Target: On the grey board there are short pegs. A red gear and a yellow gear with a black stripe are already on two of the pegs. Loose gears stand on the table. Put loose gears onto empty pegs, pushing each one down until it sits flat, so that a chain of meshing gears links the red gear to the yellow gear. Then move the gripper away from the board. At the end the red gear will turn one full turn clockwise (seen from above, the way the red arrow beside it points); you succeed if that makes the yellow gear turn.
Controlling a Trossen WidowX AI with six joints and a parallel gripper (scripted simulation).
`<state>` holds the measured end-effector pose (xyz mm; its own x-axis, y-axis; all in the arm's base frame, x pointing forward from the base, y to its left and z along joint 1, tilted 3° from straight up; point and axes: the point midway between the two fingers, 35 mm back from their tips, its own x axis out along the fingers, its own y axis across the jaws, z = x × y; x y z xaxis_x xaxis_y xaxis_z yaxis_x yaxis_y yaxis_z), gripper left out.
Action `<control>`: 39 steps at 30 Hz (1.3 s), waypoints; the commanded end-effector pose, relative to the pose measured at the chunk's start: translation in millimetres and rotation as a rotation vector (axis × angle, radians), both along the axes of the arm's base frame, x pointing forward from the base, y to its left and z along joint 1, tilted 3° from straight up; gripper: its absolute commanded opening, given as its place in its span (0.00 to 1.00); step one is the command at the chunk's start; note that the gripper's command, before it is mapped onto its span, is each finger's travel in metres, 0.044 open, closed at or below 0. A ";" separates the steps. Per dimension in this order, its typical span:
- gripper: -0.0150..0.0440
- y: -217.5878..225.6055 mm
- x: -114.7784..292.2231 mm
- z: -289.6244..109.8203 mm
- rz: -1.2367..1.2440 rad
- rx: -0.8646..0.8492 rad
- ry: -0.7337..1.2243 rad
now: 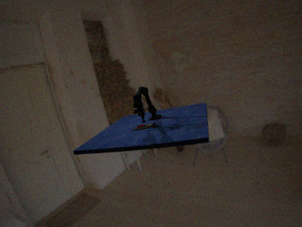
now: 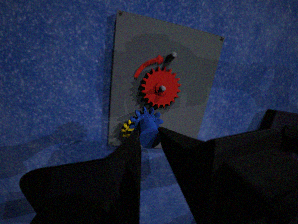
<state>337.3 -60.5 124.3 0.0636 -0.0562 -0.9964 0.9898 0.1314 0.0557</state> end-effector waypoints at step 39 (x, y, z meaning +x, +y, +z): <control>0.25 -2.4 1.9 -43.1 -0.234 0.018 -0.011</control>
